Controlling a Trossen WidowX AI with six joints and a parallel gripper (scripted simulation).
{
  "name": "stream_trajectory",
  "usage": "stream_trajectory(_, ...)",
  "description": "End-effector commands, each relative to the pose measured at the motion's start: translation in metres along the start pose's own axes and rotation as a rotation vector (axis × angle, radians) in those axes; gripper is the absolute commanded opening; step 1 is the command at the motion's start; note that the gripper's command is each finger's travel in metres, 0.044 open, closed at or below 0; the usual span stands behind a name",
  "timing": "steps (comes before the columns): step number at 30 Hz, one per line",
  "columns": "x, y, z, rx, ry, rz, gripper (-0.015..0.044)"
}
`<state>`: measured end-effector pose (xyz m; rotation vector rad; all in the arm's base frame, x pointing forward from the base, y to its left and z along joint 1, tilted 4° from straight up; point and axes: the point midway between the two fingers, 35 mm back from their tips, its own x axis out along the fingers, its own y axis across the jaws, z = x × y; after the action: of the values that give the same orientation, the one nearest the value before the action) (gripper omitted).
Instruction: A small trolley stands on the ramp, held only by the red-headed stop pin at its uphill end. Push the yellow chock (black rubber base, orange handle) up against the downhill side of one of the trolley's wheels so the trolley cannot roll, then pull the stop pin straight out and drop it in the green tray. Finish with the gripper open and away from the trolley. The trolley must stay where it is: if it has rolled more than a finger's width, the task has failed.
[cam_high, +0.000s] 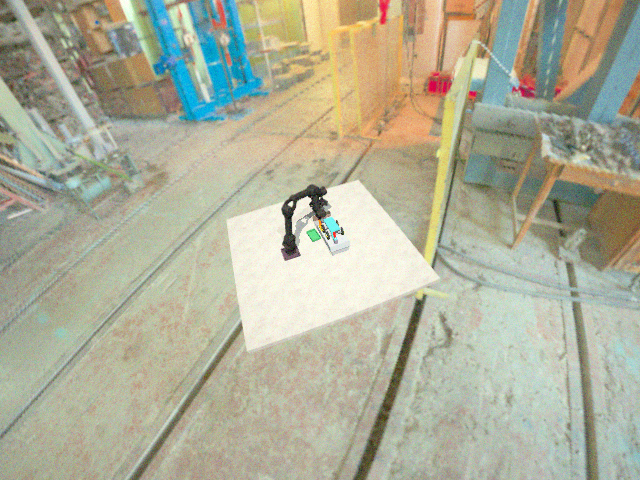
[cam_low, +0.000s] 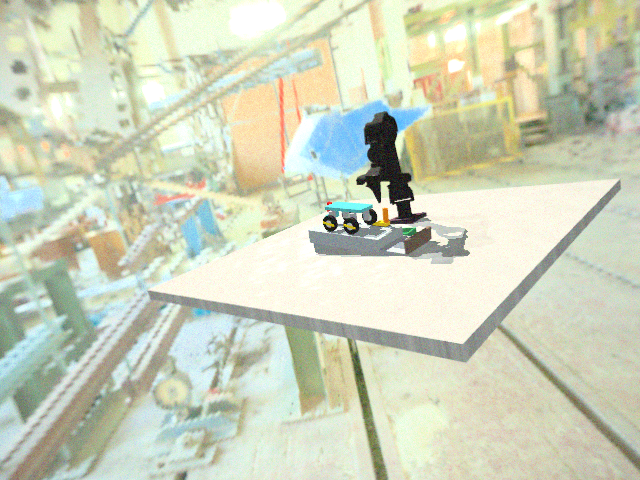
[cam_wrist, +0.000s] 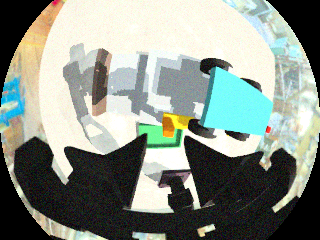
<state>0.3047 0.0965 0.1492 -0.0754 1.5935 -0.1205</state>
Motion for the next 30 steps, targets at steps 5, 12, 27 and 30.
stream_trajectory(5,-0.024,-0.027,0.008,-0.038,-0.074,0.047,0.0190)
stream_trajectory(12,-0.026,-0.060,0.018,-0.280,-0.072,-0.010,0.0190)
stream_trajectory(27,-0.029,-0.132,0.027,-0.834,0.005,-0.120,0.0190)
stream_trajectory(30,-0.029,-0.147,0.027,-0.945,0.031,-0.135,0.0190)
